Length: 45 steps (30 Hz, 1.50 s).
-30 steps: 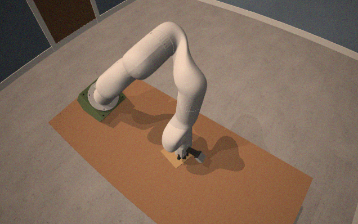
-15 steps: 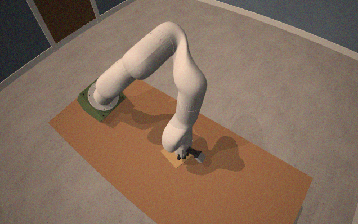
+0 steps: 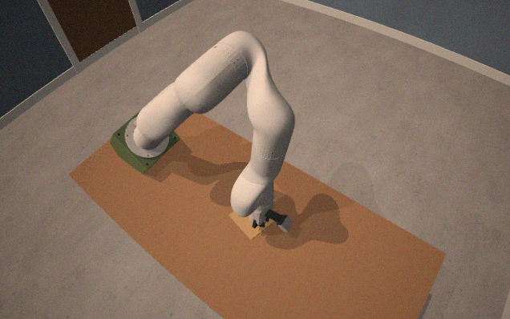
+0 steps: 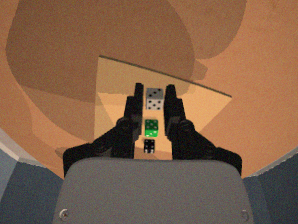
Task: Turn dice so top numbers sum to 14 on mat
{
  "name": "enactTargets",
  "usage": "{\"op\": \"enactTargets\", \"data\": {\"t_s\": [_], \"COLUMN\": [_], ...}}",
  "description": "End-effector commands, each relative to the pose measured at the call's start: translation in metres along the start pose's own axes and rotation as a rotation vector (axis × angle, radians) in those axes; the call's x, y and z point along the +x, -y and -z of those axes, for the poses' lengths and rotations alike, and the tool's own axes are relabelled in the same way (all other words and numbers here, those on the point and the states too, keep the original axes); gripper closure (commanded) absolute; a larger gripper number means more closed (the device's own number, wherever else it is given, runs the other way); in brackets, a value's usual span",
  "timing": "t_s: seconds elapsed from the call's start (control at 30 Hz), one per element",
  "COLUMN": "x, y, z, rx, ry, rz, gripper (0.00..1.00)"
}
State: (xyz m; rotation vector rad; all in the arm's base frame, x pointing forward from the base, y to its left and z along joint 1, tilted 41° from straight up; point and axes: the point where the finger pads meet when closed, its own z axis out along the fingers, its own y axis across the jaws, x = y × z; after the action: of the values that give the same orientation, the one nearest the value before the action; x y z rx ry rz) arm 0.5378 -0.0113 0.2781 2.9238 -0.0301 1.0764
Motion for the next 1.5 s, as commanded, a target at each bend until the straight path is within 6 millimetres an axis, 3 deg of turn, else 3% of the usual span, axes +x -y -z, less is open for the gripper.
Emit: {"op": "enactTargets", "data": {"t_s": [0.0, 0.1, 0.83, 1.47], "x": [0.001, 0.001, 0.001, 0.001], "y": [0.000, 0.000, 0.000, 0.000], "z": [0.000, 0.000, 0.006, 0.050], "rx": [0.000, 0.000, 0.000, 0.000], "ry": [-0.001, -0.001, -0.001, -0.001], "rz": [0.000, 0.000, 0.000, 0.000], "gripper": [0.73, 0.69, 0.69, 0.69]}}
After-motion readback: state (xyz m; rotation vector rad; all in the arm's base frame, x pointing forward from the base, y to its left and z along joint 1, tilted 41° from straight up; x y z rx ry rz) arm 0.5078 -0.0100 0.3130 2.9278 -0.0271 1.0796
